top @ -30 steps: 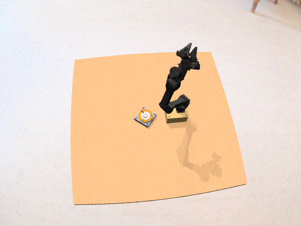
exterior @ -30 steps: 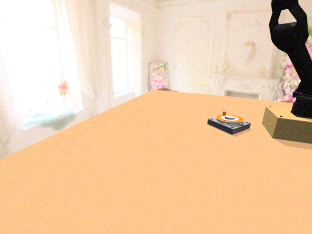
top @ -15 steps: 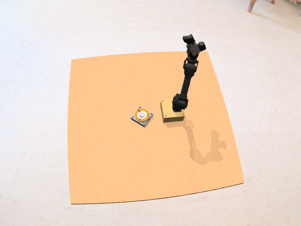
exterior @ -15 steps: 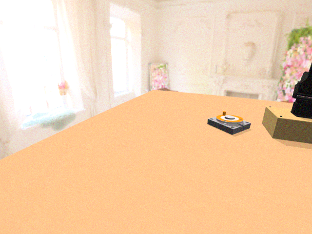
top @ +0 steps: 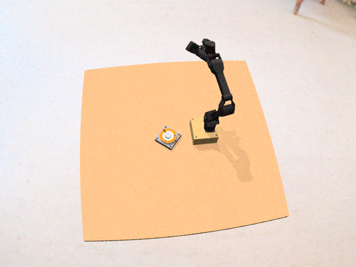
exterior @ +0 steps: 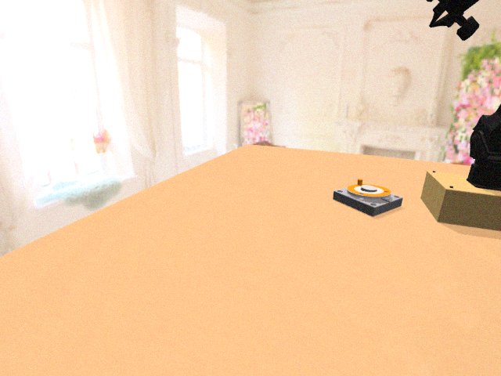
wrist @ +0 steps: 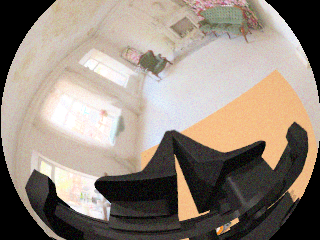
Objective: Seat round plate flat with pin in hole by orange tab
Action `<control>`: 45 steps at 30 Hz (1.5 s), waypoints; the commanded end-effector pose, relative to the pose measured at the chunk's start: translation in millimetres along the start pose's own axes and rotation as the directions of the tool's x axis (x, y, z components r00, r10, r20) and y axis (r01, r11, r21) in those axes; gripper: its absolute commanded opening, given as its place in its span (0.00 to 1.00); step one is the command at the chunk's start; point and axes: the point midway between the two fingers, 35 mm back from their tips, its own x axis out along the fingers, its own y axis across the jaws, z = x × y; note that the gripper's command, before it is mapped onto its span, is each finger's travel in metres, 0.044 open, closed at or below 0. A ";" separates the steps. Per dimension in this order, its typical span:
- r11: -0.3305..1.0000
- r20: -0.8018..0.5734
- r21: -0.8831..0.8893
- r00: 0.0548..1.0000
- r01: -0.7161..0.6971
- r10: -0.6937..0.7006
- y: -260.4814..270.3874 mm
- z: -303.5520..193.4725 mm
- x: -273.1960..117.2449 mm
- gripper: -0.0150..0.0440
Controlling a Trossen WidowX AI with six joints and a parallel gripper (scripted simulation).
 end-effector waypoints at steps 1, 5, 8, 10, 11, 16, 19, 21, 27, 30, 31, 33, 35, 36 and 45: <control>0.994 -0.155 -0.107 0.988 -0.007 -0.010 3.3 -44.0 29.6 0.25; 0.959 -0.372 -0.277 0.927 -0.064 -0.045 9.1 -120.9 63.5 0.25; 0.928 -0.463 -0.355 0.884 -0.110 -0.072 10.9 -159.7 72.8 0.25; 0.900 -0.525 -0.411 0.845 -0.147 -0.102 10.5 -190.3 77.0 0.25; 0.874 -0.567 -0.452 0.814 -0.179 -0.127 9.7 -213.7 78.5 0.25; 0.752 -0.686 -0.576 0.690 -0.320 -0.231 2.3 -295.2 72.5 0.25; 0.644 -0.739 -0.624 0.603 -0.442 -0.301 -3.7 -346.5 59.8 0.25; 0.547 -0.763 -0.640 0.535 -0.540 -0.364 -11.6 -384.8 45.5 0.25; 0.300 -0.757 -0.599 0.401 -0.743 -0.516 -41.4 -457.0 4.8 0.25; 0.120 -0.708 -0.506 0.331 -0.854 -0.624 -70.4 -495.2 -27.7 0.25; 0.089 -0.696 -0.485 0.322 -0.870 -0.642 -76.0 -500.7 -33.4 0.25; 0.079 -0.692 -0.477 0.319 -0.875 -0.648 -77.8 -502.5 -35.3 0.25; 0.079 -0.692 -0.477 0.319 -0.875 -0.648 -77.8 -502.5 -35.3 0.25; 0.079 -0.692 -0.477 0.319 -0.875 -0.648 -77.8 -502.5 -35.3 0.25; 0.079 -0.692 -0.477 0.318 -0.875 -0.648 -105.3 -533.6 -21.8 0.25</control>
